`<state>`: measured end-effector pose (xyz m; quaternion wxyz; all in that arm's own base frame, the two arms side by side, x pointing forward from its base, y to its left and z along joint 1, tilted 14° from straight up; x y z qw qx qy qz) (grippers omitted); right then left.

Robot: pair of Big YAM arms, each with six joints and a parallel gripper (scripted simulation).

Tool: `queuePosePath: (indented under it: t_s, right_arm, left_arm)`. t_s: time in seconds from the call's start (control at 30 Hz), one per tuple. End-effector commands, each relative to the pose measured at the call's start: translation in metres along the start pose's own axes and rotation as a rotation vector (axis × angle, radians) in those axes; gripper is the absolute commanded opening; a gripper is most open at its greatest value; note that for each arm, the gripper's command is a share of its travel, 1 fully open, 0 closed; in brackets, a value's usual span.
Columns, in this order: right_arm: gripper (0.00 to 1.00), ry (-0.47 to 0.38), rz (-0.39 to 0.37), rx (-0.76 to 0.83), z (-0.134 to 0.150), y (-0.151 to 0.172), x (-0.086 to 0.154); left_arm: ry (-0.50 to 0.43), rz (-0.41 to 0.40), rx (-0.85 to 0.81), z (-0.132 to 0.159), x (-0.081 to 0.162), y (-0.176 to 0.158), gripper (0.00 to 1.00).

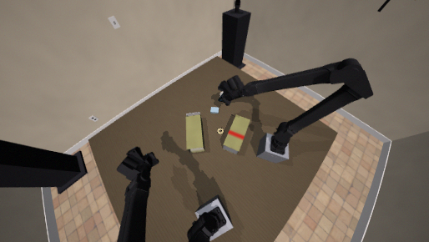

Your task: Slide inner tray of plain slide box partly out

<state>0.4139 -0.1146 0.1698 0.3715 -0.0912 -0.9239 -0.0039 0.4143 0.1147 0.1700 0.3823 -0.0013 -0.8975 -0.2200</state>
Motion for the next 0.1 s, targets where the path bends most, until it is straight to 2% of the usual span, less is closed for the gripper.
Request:
queuePosePath:
  t_s: [0.0, 0.07]
  right_arm:
    - [0.0, -0.045, -0.003, 0.017, -0.0254, 0.0036, -0.0032]
    - [0.0, -0.045, -0.003, 0.017, -0.0254, 0.0036, -0.0032]
  left_arm:
    - [-0.002, -0.006, 0.023, 0.0056, 0.0028, 0.0017, 0.0]
    - [-0.002, -0.006, 0.023, 0.0056, 0.0028, 0.0017, 0.0]
Point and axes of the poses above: on each arm, the point where the finger pads meet when closed, its own x axis back along the fingers, its own y axis across the jaws, z = x × y, the point moved 7 cm from there along x, back along the fingers, and after that the axes turned 14 degrees about -x, right-handed, at the moved point
